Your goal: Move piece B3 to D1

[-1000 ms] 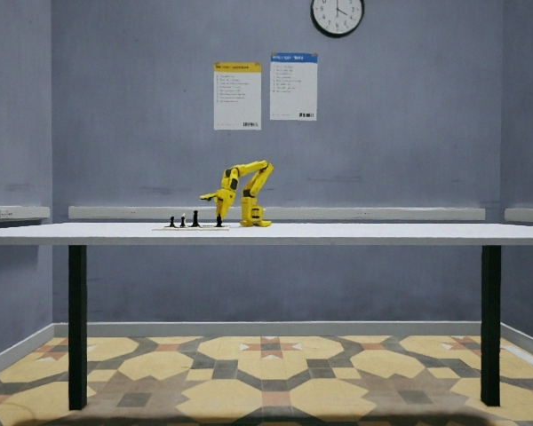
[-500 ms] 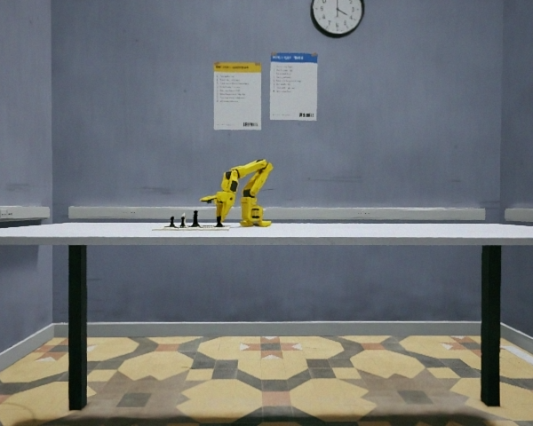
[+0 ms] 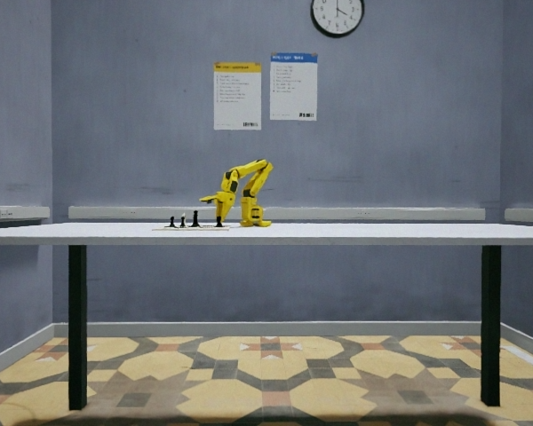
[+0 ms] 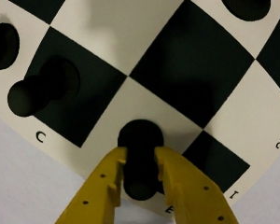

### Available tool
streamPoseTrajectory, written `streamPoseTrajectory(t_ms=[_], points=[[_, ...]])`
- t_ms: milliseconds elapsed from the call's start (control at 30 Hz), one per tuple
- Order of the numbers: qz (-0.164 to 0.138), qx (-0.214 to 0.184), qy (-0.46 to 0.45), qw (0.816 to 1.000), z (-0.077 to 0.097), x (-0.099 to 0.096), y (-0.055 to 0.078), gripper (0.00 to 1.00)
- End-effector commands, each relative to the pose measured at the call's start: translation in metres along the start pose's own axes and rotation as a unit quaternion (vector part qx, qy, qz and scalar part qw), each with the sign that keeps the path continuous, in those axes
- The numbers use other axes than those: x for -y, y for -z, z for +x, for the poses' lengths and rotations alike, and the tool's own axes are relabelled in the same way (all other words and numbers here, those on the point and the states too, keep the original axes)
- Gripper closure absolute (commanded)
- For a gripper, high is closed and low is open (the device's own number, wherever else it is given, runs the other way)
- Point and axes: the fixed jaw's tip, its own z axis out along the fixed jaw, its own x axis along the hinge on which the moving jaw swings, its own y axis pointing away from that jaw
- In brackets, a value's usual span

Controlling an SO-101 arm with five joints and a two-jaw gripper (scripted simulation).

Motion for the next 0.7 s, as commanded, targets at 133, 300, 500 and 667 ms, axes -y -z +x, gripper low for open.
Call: streamPoseTrajectory(t_ms=[133,300,500,667], points=[[-0.002,-0.007,0.009,1.0,0.0033,-0.0017,-0.0026,0.95],[-0.002,-0.007,0.009,1.0,0.0033,-0.0017,-0.0026,0.92],[-0.002,-0.007,0.009,1.0,0.0033,-0.0017,-0.0026,0.91],[-0.002,-0.007,0.009,1.0,0.0033,-0.0019,-0.0026,0.91]])
